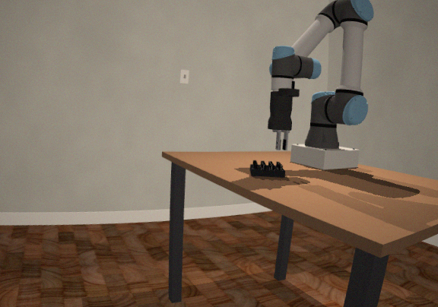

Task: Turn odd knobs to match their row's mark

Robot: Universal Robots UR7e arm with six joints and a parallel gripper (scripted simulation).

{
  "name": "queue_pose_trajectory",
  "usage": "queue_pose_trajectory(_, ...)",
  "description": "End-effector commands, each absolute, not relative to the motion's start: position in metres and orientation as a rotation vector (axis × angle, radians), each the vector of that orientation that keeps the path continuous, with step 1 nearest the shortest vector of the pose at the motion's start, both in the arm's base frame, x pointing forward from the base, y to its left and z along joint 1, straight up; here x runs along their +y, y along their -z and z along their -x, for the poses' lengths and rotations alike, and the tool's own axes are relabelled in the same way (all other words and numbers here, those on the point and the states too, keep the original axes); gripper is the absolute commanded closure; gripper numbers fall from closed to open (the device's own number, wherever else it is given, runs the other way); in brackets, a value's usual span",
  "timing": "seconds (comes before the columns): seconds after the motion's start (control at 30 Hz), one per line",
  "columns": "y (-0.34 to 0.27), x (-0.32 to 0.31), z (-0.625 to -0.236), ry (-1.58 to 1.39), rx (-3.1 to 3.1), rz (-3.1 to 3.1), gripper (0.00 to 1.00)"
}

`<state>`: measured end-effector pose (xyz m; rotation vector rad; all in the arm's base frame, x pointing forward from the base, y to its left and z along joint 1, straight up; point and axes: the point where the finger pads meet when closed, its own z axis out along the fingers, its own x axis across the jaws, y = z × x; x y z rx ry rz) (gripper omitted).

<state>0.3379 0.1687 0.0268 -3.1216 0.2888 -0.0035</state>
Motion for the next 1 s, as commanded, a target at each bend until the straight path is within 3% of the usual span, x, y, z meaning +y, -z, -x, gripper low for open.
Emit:
queue_pose_trajectory(0.0, -0.0286, 0.1673, -0.3387, 0.006, 0.532, 3.095, 0.54)
queue_pose_trajectory(0.97, -0.0318, 0.1609, -0.3386, 0.005, 1.078, 2.949, 0.54)
